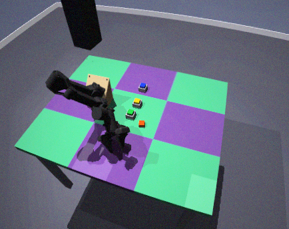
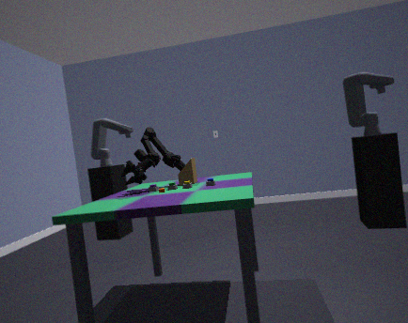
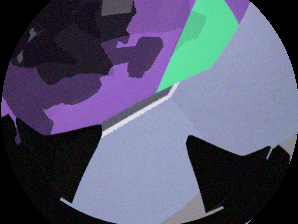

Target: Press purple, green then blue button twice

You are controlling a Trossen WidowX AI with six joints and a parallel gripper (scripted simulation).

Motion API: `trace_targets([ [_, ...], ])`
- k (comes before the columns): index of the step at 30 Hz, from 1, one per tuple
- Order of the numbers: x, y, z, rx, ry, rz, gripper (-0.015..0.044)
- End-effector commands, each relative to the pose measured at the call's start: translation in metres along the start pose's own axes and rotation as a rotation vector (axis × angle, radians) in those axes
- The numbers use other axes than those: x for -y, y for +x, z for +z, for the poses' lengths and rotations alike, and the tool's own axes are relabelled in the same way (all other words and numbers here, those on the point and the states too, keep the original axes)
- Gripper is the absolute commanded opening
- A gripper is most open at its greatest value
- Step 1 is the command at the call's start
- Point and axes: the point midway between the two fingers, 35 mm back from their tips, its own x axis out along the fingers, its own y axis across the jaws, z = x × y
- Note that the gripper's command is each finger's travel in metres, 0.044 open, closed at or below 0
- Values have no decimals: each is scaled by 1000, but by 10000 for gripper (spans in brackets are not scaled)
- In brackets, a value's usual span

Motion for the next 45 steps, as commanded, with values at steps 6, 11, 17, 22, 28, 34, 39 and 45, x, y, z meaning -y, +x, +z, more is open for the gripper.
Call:
trace_targets([
  [6,17,3,49,236,303,83,400],
  [11,31,-13,91,431,590,274,400],
  [17,38,-50,116,525,852,588,400],
  [22,38,-85,113,466,1016,845,400],
  [28,35,-112,96,345,1109,1011,400],
  [34,28,-135,68,170,1185,1125,400],
  [39,21,-146,48,67,1189,1161,400],
  [45,21,-146,48,67,1189,1161,400],
])
